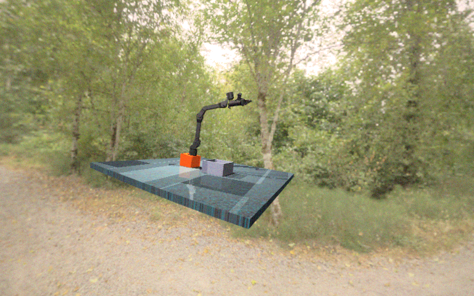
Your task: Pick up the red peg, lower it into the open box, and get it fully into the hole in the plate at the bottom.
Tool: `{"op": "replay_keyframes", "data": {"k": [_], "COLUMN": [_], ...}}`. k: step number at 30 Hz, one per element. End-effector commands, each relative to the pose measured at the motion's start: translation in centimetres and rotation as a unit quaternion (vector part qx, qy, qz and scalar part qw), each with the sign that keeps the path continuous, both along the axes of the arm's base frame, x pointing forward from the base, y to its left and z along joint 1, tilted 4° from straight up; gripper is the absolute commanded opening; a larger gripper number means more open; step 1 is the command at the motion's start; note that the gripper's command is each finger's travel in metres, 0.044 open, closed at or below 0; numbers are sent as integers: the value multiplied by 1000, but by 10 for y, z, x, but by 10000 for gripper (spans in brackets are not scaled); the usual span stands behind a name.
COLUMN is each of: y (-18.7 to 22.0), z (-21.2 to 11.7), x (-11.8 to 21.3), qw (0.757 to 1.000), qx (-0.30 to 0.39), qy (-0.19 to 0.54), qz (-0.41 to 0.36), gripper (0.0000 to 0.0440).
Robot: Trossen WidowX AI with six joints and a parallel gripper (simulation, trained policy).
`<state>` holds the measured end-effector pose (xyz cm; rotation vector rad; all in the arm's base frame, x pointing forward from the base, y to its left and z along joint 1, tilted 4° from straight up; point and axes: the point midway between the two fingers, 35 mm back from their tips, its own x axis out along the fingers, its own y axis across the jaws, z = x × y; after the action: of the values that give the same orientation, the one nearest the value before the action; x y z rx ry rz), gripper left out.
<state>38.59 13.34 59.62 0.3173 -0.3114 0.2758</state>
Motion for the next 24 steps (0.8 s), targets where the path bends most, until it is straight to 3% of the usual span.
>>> {"op": "replay_keyframes", "data": {"k": [1,2,12,24], "y": [-3,-7,-46,-71], "z": [-5,-11,-93,-203], "x": [2,3,14,0], "qw": [1000,1000,980,917], "qx": [-5,-10,-36,-52], "qy": [11,24,188,384], "qz": [-6,-12,-64,-95], "gripper": [421,440,440,440]}}
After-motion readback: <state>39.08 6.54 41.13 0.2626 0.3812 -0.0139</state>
